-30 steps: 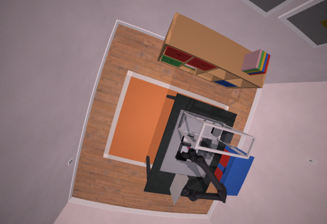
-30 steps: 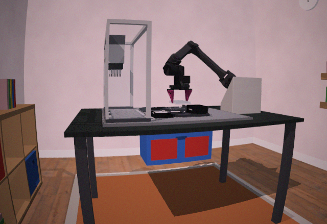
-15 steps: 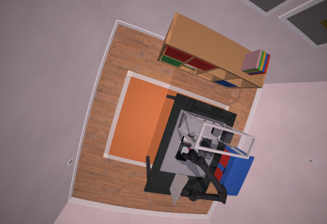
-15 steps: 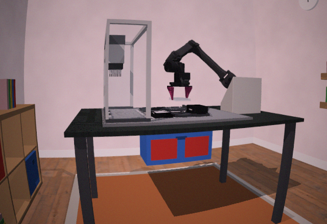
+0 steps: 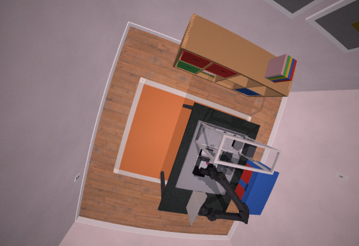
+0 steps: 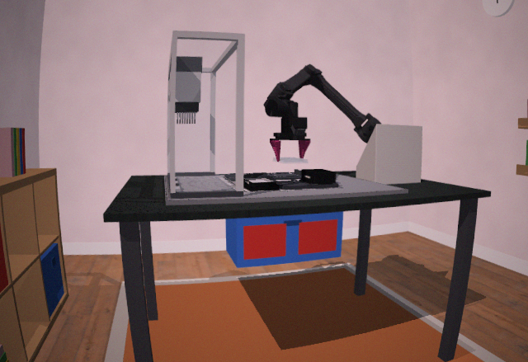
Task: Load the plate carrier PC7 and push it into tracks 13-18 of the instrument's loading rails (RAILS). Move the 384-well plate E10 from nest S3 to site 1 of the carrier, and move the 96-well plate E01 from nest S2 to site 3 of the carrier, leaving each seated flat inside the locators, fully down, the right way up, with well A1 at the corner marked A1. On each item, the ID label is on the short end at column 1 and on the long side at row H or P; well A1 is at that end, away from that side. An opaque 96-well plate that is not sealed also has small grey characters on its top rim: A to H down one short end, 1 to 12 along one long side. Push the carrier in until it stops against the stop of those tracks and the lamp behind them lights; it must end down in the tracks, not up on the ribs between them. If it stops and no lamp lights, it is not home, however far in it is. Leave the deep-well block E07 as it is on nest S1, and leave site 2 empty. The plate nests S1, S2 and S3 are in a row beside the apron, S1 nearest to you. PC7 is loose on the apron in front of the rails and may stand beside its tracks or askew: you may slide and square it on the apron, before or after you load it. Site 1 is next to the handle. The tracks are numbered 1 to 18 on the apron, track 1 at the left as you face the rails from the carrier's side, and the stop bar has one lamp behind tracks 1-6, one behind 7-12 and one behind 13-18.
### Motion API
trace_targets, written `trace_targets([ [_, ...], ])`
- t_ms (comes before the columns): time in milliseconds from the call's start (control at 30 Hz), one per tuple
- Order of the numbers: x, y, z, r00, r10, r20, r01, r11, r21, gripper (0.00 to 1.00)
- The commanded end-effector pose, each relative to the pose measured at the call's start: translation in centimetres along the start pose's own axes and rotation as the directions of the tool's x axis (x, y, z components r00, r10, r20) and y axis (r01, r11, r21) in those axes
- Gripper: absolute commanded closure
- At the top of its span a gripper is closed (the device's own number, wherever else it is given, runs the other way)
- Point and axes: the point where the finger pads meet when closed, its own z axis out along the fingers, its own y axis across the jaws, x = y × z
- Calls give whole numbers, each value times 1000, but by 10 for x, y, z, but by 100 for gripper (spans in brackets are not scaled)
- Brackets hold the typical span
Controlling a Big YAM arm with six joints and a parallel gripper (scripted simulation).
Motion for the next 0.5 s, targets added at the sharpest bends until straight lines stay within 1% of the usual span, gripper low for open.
trace_targets([
  [0,13,-16,-25,1000,5,15,-6,999,40,100],
  [33,23,-20,-19,1000,19,16,-19,999,28,100],
  [200,43,-37,-24,999,32,22,-33,999,40,100],
  [267,43,-37,-24,999,32,22,-33,999,40,100],
  [367,54,-41,-24,999,32,21,-33,999,40,100],
  [433,61,-37,-19,1000,20,14,-20,999,29,100],
  [467,65,-42,-21,1000,26,17,-27,999,35,100],
])
